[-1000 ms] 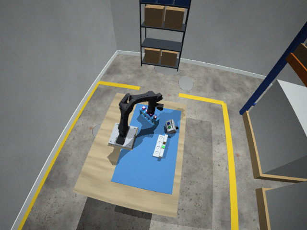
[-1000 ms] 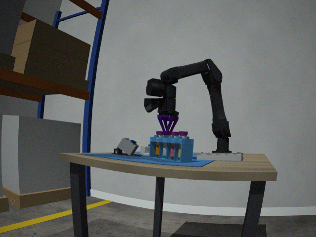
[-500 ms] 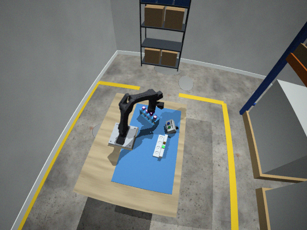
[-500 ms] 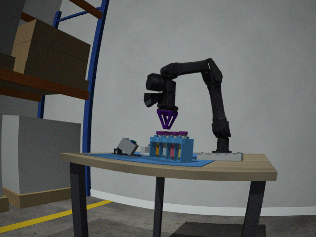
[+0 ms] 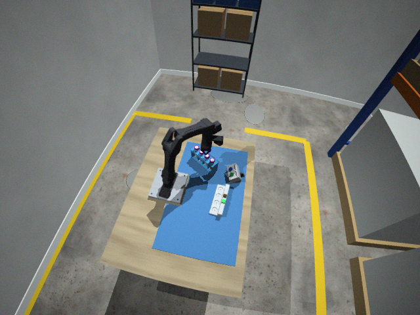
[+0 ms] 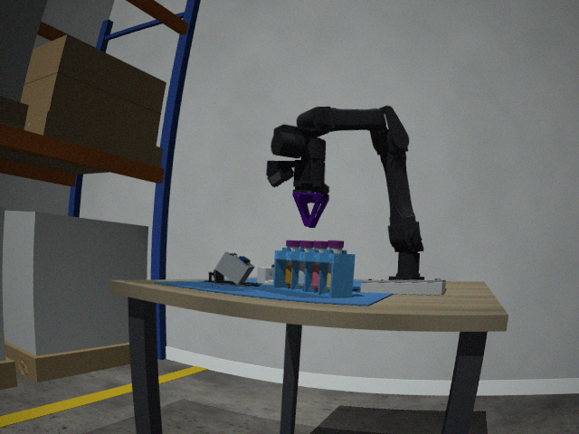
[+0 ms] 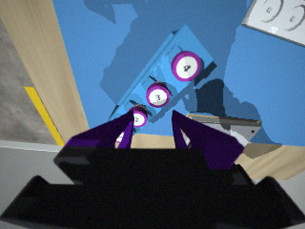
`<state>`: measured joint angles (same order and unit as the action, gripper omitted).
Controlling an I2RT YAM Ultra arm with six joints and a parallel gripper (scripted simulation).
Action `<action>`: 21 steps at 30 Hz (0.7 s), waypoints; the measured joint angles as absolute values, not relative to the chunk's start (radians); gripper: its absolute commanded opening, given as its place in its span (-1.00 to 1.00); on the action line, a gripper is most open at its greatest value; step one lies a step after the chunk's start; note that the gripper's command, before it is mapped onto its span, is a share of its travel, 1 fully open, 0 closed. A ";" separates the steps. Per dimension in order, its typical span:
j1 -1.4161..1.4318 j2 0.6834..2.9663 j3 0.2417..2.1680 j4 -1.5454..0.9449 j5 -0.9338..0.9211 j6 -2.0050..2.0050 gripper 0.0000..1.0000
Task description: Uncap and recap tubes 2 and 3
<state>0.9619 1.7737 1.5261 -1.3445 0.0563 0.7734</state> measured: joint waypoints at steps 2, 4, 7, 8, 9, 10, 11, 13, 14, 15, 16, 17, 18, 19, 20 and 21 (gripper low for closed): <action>0.990 1.772 1.522 -1.346 0.056 0.728 -0.02; 1.030 1.771 1.517 -1.347 0.056 0.658 -0.02; 1.098 1.771 1.517 -1.348 0.052 0.549 -0.02; 1.118 1.771 1.517 -1.348 0.051 0.514 -0.02; 1.135 1.772 1.518 -1.348 0.051 0.477 -0.02; 1.152 1.774 1.518 -1.349 0.051 0.437 -0.02; 1.169 1.778 1.518 -1.349 0.050 0.401 -0.02; 1.200 1.785 1.521 -1.351 0.050 0.323 -0.02; 1.216 1.789 1.523 -1.350 0.049 0.286 -0.02; 1.232 1.792 1.524 -1.351 0.048 0.247 -0.02; 1.244 1.793 1.525 -1.351 0.047 0.211 -0.02; 1.252 1.793 1.526 -1.351 0.047 0.183 -0.02; 1.255 1.792 1.527 -1.351 0.047 0.148 -0.02; 1.253 1.792 1.528 -1.351 0.047 0.104 -0.02; 1.252 1.793 1.529 -1.351 0.047 0.053 -0.02; 1.253 1.793 1.530 -1.351 0.047 0.001 -0.02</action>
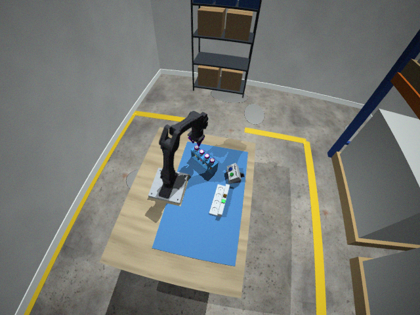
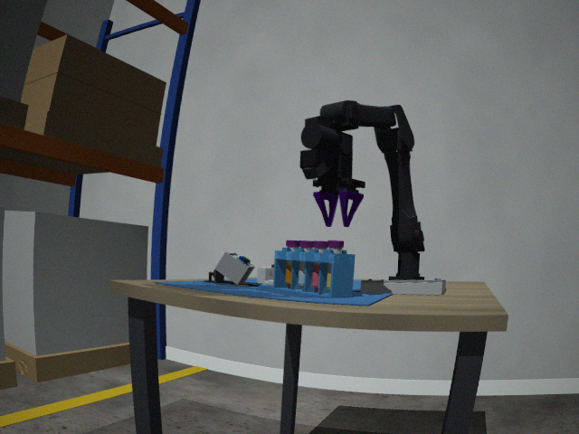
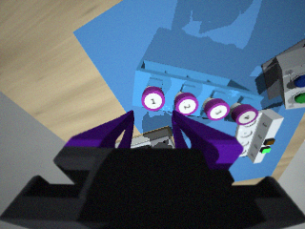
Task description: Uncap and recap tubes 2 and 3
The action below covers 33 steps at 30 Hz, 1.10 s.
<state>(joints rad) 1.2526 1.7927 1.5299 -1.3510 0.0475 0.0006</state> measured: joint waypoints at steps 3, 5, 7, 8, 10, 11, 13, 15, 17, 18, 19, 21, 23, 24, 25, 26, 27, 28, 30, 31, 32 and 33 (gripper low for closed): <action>1.253 1.793 1.532 -1.351 0.047 -0.115 -0.02; 1.252 1.793 1.533 -1.351 0.047 -0.159 -0.02; 1.252 1.793 1.533 -1.351 0.047 -0.187 -0.02; 1.252 1.792 1.531 -1.349 0.047 -0.197 -0.02; 1.252 1.792 1.517 -1.340 0.047 -0.212 -0.02; 1.252 1.792 1.506 -1.334 0.047 -0.217 -0.02; 1.251 1.795 1.491 -1.329 0.047 -0.225 -0.02; 1.251 1.793 1.481 -1.318 0.047 -0.230 -0.02; 1.251 1.795 1.461 -1.299 0.047 -0.233 -0.02; 1.251 1.796 1.449 -1.290 0.047 -0.235 -0.02; 1.250 1.797 1.438 -1.281 0.047 -0.236 -0.02; 1.248 1.799 1.416 -1.262 0.047 -0.238 -0.02; 1.247 1.801 1.404 -1.250 0.047 -0.239 -0.02; 1.248 1.800 1.404 -1.246 0.047 -0.240 -0.02; 1.247 1.800 1.405 -1.240 0.047 -0.240 -0.02; 1.247 1.800 1.404 -1.235 0.047 -0.241 -0.02; 1.247 1.801 1.404 -1.231 0.047 -0.241 -0.02; 1.247 1.800 1.405 -1.229 0.047 -0.241 -0.02; 1.247 1.800 1.404 -1.224 0.047 -0.241 -0.02; 1.247 1.800 1.404 -1.223 0.047 -0.241 -0.02; 1.247 1.800 1.404 -1.222 0.047 -0.241 -0.02; 1.247 1.800 1.404 -1.221 0.047 -0.242 -0.02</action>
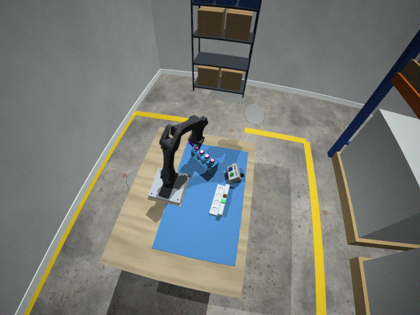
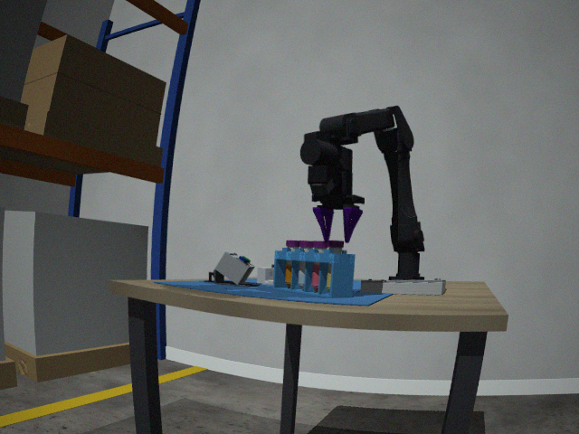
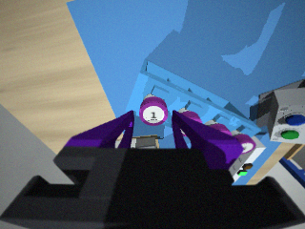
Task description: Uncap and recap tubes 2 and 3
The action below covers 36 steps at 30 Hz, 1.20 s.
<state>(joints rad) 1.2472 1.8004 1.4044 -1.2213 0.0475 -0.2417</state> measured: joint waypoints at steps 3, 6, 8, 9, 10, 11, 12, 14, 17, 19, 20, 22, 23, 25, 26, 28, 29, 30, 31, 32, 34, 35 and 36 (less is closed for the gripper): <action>1.247 1.800 1.404 -1.220 0.047 -0.242 -0.02; 1.247 1.800 1.404 -1.219 0.047 -0.242 -0.02; 1.247 1.801 1.404 -1.219 0.047 -0.242 -0.02; 1.247 1.803 1.404 -1.219 0.047 -0.242 -0.02; 1.247 1.804 1.404 -1.217 0.047 -0.242 -0.02; 1.247 1.804 1.403 -1.216 0.047 -0.242 -0.02; 1.247 1.805 1.402 -1.214 0.047 -0.242 -0.02; 1.247 1.805 1.401 -1.213 0.047 -0.242 -0.02; 1.247 1.806 1.398 -1.209 0.047 -0.243 -0.02; 1.247 1.808 1.395 -1.206 0.047 -0.243 -0.02; 1.247 1.808 1.394 -1.205 0.047 -0.243 -0.02; 1.247 1.810 1.392 -1.201 0.047 -0.243 -0.02; 1.246 1.810 1.391 -1.200 0.047 -0.244 -0.02; 1.245 1.812 1.388 -1.196 0.048 -0.244 -0.02; 1.245 1.812 1.387 -1.194 0.048 -0.244 -0.02; 1.245 1.813 1.384 -1.190 0.048 -0.244 -0.02; 1.245 1.814 1.383 -1.188 0.048 -0.244 -0.02; 1.245 1.814 1.382 -1.188 0.048 -0.244 -0.02; 1.245 1.814 1.382 -1.187 0.048 -0.244 -0.02; 1.245 1.814 1.382 -1.185 0.048 -0.244 -0.02; 1.245 1.814 1.382 -1.184 0.048 -0.244 -1.00; 1.245 1.814 1.382 -1.183 0.048 -0.244 -1.00; 1.245 1.814 1.382 -1.183 0.046 -0.244 -1.00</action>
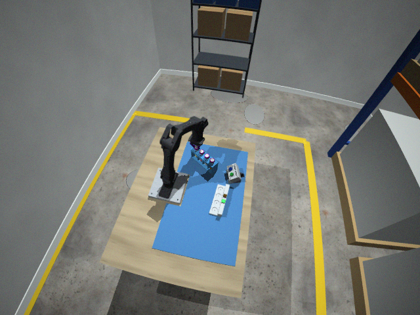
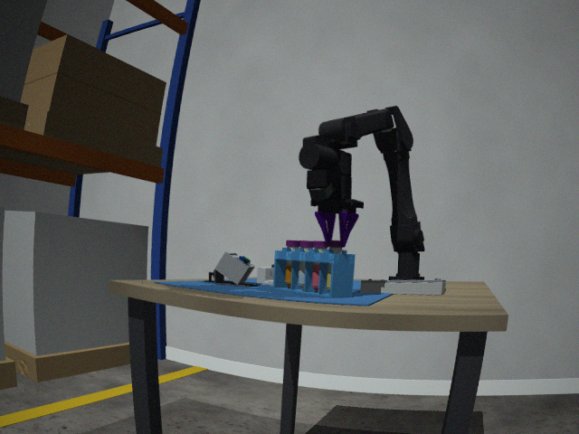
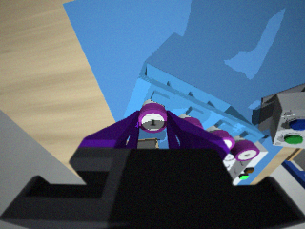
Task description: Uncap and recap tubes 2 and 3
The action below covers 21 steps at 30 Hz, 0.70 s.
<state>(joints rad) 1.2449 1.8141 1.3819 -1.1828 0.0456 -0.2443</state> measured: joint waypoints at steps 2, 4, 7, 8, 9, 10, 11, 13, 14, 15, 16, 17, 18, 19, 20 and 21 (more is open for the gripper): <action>1.245 1.814 1.383 -1.182 0.046 -0.245 -1.00; 1.245 1.814 1.382 -1.182 0.046 -0.245 -1.00; 1.245 1.814 1.382 -1.182 0.046 -0.245 -1.00; 1.245 1.814 1.382 -1.182 0.046 -0.245 -1.00; 1.245 1.814 1.382 -1.182 0.046 -0.245 -1.00; 1.245 1.814 1.382 -1.182 0.046 -0.245 -1.00; 1.245 1.814 1.382 -1.182 0.046 -0.245 -1.00; 1.245 1.814 1.382 -1.182 0.046 -0.245 -1.00; 1.245 1.814 1.382 -1.182 0.046 -0.242 -1.00; 1.245 1.814 1.382 -1.182 0.046 -0.237 -1.00; 1.245 1.814 1.382 -1.182 0.046 -0.228 -1.00; 1.245 1.814 1.382 -1.182 0.046 -0.218 -1.00; 1.245 1.814 1.382 -1.182 0.046 -0.205 -1.00; 1.245 1.814 1.382 -1.182 0.046 -0.191 -1.00; 1.245 1.814 1.382 -1.182 0.046 -0.175 -1.00; 1.245 1.814 1.382 -1.182 0.046 -0.159 -1.00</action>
